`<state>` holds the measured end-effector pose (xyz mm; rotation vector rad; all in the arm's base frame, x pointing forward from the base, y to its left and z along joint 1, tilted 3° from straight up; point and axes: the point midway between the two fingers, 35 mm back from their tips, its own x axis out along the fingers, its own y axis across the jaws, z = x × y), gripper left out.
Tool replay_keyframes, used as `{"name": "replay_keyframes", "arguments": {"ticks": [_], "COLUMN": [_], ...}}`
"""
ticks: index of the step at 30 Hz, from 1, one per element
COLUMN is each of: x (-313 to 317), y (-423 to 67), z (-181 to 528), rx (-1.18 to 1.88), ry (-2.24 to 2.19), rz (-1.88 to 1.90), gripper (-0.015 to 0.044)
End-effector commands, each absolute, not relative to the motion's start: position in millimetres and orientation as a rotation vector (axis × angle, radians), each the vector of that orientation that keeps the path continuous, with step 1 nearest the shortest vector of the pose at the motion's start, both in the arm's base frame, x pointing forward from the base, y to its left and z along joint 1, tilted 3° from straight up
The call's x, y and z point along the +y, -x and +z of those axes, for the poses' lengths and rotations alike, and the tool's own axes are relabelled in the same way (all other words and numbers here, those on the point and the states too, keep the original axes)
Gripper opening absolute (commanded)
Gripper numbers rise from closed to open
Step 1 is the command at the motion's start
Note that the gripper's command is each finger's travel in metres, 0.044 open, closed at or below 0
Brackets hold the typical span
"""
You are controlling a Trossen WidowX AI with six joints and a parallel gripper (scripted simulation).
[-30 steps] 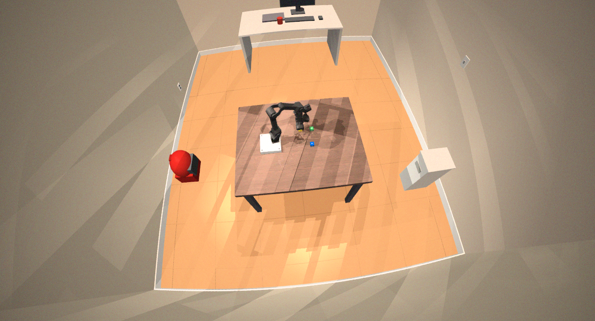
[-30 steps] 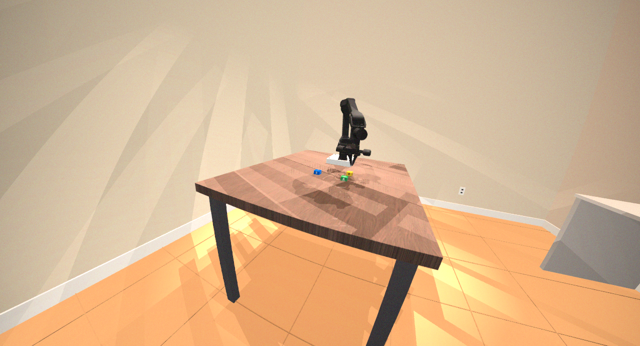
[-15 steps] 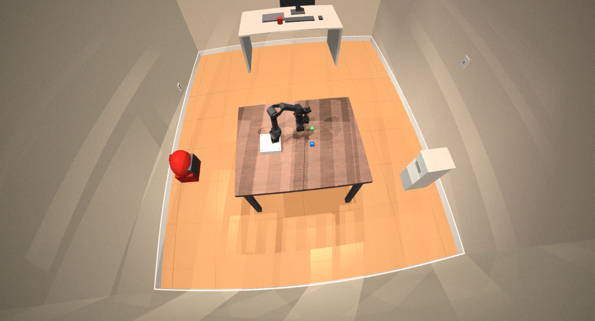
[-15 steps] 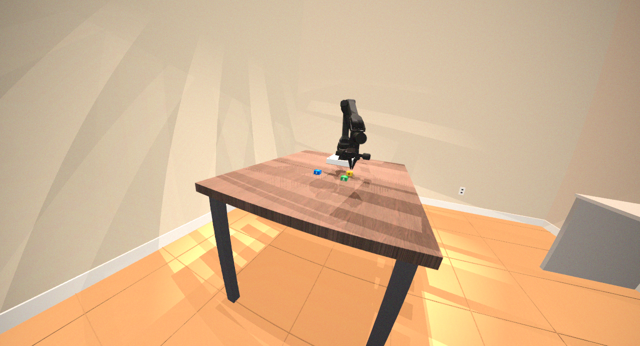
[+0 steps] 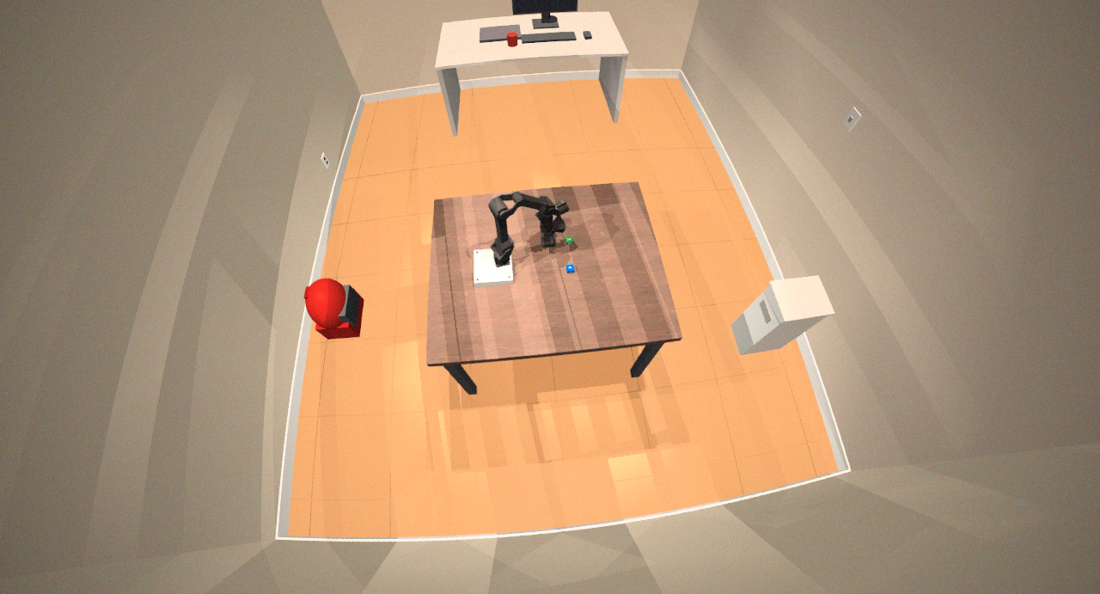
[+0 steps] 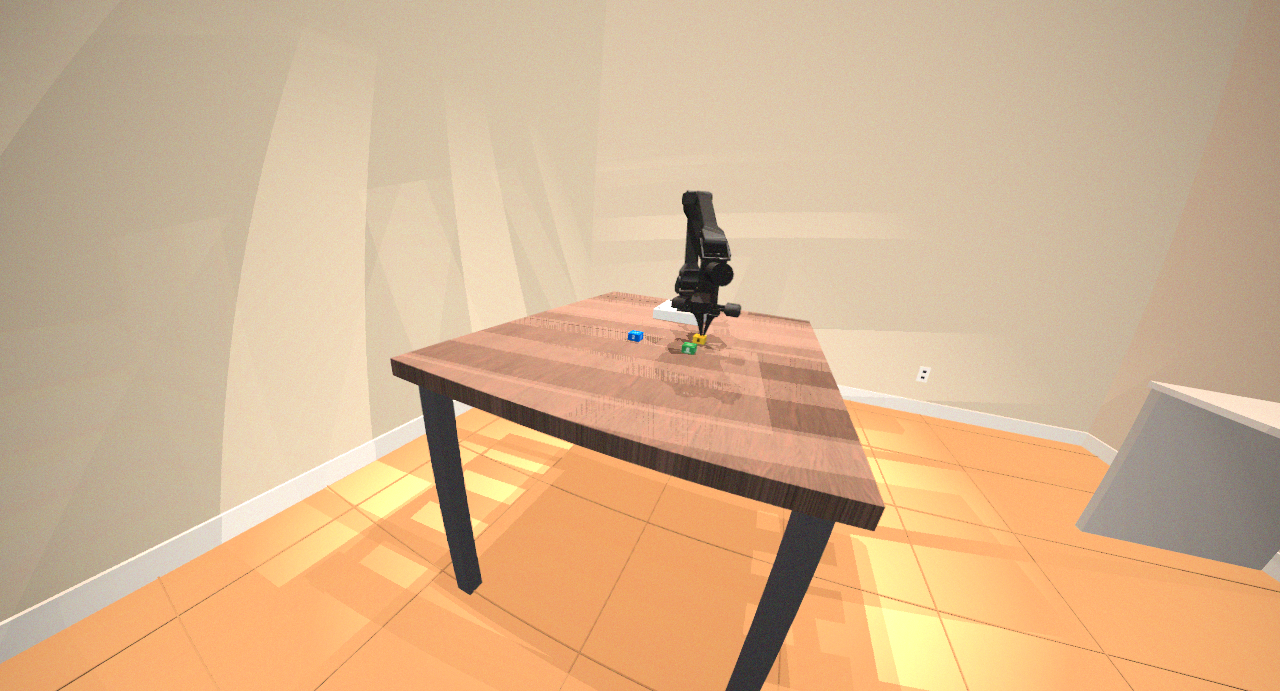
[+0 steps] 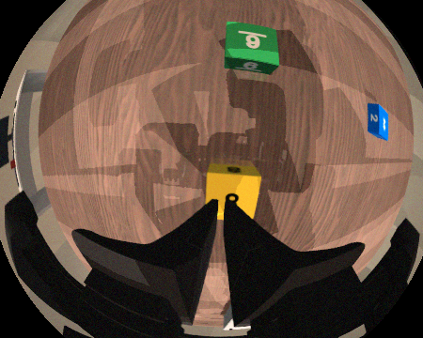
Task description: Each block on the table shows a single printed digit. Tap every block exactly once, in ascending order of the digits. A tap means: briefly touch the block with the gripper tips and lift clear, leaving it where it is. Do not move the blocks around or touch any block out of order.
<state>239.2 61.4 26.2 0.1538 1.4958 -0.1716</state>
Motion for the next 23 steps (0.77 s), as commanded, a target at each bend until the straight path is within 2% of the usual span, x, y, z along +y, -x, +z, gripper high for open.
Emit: {"name": "replay_keyframes", "arguments": {"ticks": [1, 6, 20, 23], "x": [61.4, 61.1, 152.5, 152.5], "y": [-238.1, -236.1, -272.4, -272.4], "z": [39.7, 53.4, 136.3, 136.3], "rx": [1.498, 1.500, 1.498, 1.498], "ry": [-0.149, -0.145, -0.153, -0.153], "rz": [-0.171, -0.171, -0.163, -0.163], "gripper": [0.0020, 0.0020, 0.0387, 0.0400]}}
